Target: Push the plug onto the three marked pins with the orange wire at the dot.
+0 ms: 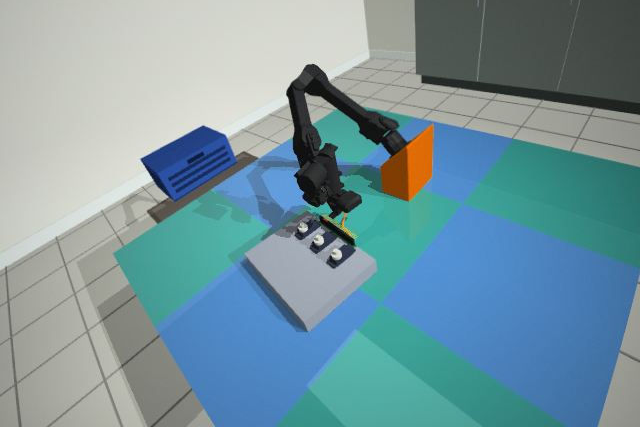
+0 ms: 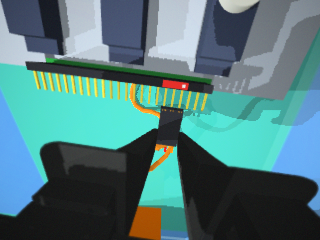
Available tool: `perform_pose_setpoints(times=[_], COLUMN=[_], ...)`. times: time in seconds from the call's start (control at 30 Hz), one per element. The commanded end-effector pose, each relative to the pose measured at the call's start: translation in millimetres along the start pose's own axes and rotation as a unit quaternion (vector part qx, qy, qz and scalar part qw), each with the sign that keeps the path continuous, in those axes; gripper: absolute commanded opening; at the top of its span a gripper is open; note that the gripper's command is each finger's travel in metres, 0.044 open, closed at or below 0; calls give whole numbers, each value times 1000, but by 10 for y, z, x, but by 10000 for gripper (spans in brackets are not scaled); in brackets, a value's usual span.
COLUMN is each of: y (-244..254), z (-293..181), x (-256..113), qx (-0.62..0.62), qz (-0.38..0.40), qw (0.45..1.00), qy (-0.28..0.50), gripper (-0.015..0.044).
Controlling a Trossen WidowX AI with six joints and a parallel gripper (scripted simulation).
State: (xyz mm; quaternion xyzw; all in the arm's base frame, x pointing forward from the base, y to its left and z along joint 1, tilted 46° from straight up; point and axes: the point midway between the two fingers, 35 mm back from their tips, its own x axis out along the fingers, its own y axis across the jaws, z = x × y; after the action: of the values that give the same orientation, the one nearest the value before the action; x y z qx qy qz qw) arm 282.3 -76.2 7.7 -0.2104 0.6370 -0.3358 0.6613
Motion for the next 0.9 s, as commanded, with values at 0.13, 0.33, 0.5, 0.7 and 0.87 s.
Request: perform_pose_setpoints(times=[0.13, 0.33, 0.5, 0.7, 0.87], y=[1, -1, -5, -10, -14], z=[34, 73, 106, 145, 178], x=[-3, -4, -6, -7, -8], qx=[-2, -2, -2, -2, -2], qz=[-1, -1, -1, -1, -1], qw=[1000, 1000, 1000, 1000, 1000], qy=[0, 0, 0, 0, 0], gripper=[0, 0, 0, 0, 0])
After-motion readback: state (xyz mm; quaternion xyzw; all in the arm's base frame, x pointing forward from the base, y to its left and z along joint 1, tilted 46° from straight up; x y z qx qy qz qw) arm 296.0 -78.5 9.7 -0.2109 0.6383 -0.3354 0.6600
